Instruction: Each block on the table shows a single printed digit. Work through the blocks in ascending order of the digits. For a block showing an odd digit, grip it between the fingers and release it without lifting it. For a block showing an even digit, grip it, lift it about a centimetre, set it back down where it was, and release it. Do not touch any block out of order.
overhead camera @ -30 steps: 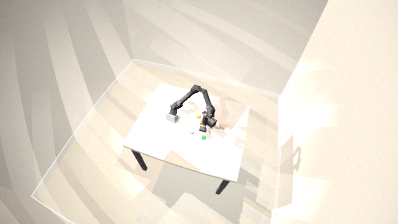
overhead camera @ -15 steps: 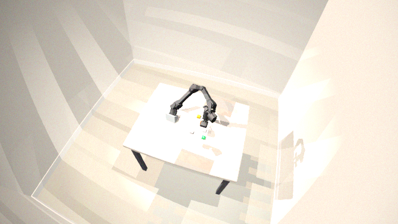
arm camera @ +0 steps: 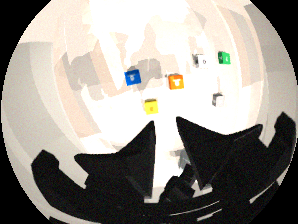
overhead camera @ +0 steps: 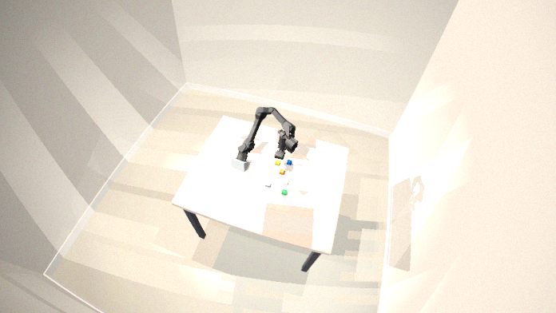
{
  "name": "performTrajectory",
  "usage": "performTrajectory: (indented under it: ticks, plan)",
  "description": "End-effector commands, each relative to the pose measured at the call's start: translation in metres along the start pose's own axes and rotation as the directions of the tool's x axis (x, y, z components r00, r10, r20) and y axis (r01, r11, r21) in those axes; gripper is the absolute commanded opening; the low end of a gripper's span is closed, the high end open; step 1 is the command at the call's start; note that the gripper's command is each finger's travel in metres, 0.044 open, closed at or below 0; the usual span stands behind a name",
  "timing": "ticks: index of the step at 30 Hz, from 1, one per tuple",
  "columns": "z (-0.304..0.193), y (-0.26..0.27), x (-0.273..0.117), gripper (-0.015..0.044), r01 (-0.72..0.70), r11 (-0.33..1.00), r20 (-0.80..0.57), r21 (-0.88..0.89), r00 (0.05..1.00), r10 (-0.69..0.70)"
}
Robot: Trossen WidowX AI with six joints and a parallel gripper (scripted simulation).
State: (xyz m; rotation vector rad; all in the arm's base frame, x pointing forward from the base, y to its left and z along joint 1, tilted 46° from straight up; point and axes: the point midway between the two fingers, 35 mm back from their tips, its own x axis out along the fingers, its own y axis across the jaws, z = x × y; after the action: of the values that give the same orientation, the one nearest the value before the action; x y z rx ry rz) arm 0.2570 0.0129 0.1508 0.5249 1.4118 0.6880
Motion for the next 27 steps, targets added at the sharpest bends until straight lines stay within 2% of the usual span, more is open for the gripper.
performTrajectory:
  ticks: [1, 5, 7, 12, 16, 27]
  plan:
    - [-0.029, 0.026, 0.006, 0.012, -0.008, 1.0, -0.004, 0.012, 1.0, 0.008]
    - [-0.031, 0.027, 0.006, 0.012, -0.008, 1.0, -0.005, 0.012, 1.0, 0.008]
    - [-0.03, 0.026, 0.015, 0.0172, -0.005, 1.0, -0.005, 0.012, 1.0, 0.005]
    - [-0.03, 0.028, 0.079, 0.0304, -0.007, 1.0, -0.003, 0.01, 1.0, 0.007]
    - [-0.031, 0.029, 0.087, 0.04, -0.012, 1.0, -0.002, 0.01, 1.0, 0.012]
    - [-0.031, 0.028, 0.102, 0.04, -0.011, 1.0, -0.002, 0.01, 1.0, 0.011]
